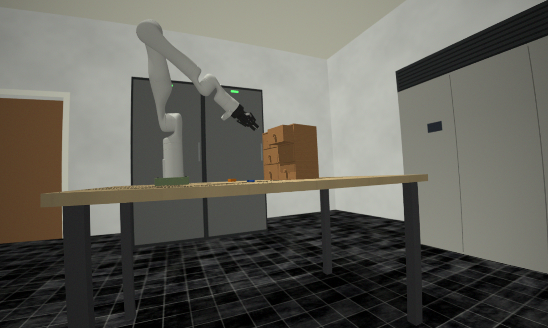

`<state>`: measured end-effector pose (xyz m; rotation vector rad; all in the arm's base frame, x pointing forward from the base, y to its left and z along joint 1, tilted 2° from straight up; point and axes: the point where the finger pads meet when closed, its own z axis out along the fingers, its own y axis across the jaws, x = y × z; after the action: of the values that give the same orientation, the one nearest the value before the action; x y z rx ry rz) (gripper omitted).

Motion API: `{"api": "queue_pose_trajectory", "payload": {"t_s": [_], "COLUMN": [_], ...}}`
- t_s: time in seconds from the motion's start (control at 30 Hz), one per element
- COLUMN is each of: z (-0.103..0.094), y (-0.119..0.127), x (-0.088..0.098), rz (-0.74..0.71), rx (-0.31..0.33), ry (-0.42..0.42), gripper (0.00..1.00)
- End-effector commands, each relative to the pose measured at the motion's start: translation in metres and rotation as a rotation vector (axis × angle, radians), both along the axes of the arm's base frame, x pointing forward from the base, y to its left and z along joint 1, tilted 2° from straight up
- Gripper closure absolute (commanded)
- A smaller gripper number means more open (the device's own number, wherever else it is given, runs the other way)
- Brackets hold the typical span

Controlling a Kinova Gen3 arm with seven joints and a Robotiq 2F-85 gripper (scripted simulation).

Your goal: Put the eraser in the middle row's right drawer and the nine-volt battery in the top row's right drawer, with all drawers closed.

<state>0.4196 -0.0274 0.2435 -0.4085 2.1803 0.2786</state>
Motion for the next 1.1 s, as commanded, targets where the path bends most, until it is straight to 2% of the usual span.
{"api": "queue_pose_trajectory", "payload": {"t_s": [0.0, 1.07], "z": [0.0014, 0.0094], "y": [-0.0029, -0.006], "x": [0.0004, -0.0054], "rz": [-0.003, 0.0], "rx": [-0.019, -0.053], "ry": [0.006, 0.085], "gripper": [0.67, 0.67]}}
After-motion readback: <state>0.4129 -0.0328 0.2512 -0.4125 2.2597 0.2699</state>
